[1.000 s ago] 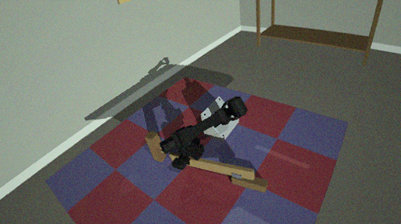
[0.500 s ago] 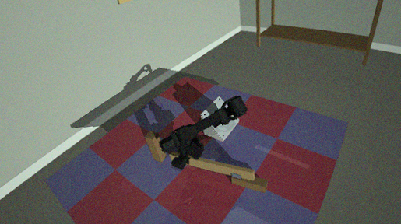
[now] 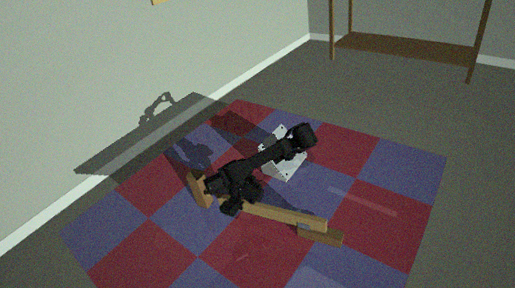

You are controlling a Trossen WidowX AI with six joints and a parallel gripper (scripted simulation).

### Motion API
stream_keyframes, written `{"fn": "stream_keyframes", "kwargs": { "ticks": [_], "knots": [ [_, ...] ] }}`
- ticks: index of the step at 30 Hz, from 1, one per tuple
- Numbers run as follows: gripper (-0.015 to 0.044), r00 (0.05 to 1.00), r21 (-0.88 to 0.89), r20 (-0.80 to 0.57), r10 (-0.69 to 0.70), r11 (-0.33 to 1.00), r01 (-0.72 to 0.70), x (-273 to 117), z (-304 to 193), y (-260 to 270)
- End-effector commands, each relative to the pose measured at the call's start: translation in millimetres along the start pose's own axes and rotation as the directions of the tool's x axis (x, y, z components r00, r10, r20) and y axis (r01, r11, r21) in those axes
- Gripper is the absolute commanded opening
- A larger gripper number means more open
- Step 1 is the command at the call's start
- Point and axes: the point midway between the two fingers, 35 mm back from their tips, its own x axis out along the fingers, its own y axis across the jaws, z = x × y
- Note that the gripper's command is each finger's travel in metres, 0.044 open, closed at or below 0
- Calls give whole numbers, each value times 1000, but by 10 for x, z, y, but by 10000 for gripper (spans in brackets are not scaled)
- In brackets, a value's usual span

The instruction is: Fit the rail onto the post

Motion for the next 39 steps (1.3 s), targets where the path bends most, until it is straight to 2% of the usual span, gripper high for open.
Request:
{"fn": "stream_keyframes", "kwargs": {
  "ticks": [1, 24, 39],
  "knots": [
    [0, 1000, 0, -1, -14, 1000, 14, -64, -12, -22],
    [0, 1000, 0, -1, -14, 1000, 14, -180, -13, -16],
    [0, 1000, 0, -1, -14, 1000, 14, -114, -12, -9]
  ]
}}
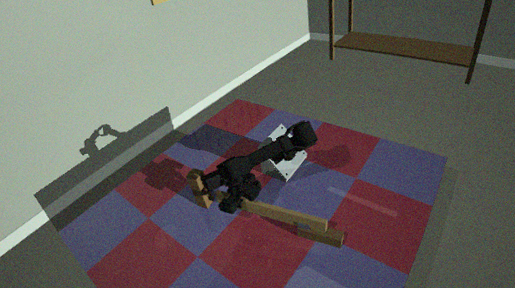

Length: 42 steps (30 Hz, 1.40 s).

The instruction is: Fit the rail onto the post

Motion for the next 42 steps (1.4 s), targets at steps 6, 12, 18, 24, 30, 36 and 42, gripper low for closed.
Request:
{"fn": "stream_keyframes", "kwargs": {
  "ticks": [6, 12, 18, 24, 30, 36, 42],
  "knots": [
    [0, 1000, 5, -3, -3, 1000, 3, 6, -8, 7],
    [0, 1000, 5, -3, -3, 1000, 3, -17, -8, 12],
    [0, 1000, 5, -3, -3, 1000, 3, -29, -8, 14],
    [0, 1000, 5, -3, -3, 1000, 3, -21, -15, 15],
    [0, 1000, 5, -3, -3, 1000, 3, -8, -23, 17],
    [0, 1000, 5, -3, -3, 1000, 3, -2, -12, 17],
    [0, 1000, 5, -3, -3, 1000, 3, 3, -23, 17]
  ]
}}
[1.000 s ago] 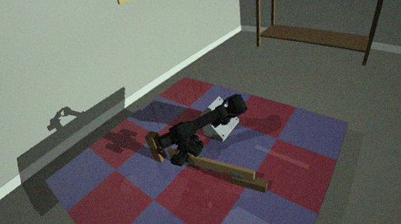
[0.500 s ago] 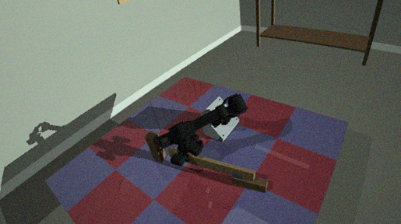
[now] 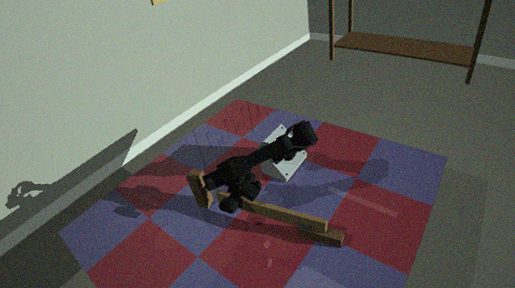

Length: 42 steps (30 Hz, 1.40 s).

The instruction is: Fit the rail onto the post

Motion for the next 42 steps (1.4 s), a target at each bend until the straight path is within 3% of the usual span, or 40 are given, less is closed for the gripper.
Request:
{"fn": "stream_keyframes", "kwargs": {
  "ticks": [1, 42],
  "knots": [
    [0, 1000, 0, -3, -4, 1000, 4, -4, -21, -3],
    [0, 1000, 0, -4, -4, 1000, 4, -42, -134, -19]
  ]
}}
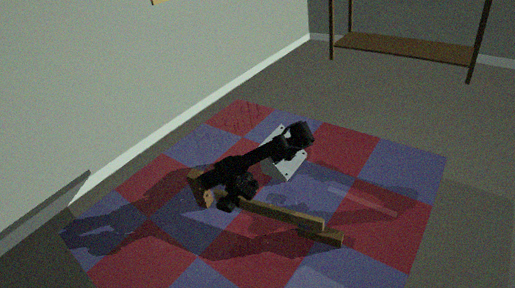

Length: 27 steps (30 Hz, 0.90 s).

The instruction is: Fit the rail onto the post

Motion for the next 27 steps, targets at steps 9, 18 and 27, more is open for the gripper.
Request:
{"fn": "stream_keyframes", "kwargs": {
  "ticks": [9, 18, 27],
  "knots": [
    [0, 1000, -3, -4, -11, 1000, 11, -18, -53, -19],
    [0, 1000, -3, -4, -11, 1000, 11, -17, -77, -18],
    [0, 1000, -3, -4, -11, 1000, 11, -28, -100, -16]
  ]
}}
